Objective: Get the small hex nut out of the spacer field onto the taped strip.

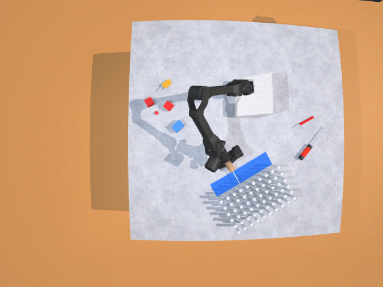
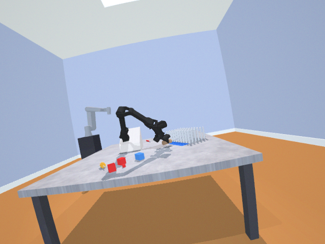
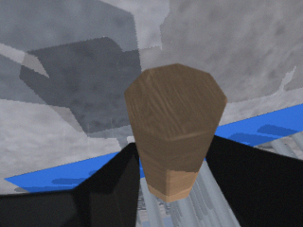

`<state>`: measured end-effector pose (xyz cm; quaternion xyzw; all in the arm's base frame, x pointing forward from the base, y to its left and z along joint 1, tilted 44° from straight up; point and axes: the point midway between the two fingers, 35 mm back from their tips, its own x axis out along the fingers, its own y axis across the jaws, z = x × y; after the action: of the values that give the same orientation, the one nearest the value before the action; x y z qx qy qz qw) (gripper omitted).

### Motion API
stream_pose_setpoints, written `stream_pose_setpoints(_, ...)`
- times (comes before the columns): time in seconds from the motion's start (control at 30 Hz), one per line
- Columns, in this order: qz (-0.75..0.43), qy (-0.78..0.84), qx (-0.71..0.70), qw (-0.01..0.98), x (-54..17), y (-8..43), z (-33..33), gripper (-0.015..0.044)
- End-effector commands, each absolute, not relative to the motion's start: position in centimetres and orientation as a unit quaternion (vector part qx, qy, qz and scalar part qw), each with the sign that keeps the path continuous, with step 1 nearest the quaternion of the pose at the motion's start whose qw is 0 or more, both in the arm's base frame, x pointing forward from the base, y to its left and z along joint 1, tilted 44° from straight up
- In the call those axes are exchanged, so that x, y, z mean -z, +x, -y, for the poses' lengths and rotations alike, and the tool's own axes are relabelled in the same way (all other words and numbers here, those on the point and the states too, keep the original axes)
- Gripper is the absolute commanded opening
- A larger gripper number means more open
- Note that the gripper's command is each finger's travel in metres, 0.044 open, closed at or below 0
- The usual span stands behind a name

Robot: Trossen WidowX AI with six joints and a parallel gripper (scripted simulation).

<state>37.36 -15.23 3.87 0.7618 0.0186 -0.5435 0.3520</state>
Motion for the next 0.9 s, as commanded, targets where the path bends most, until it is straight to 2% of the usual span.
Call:
stream_pose_setpoints(0.0,-0.017,0.764,0.540,0.353,-3.9,37.8,15.1,0.0000)
stream_pose_setpoints(0.87,-0.017,0.764,0.540,0.353,-3.3,39.6,14.6,0.0000)
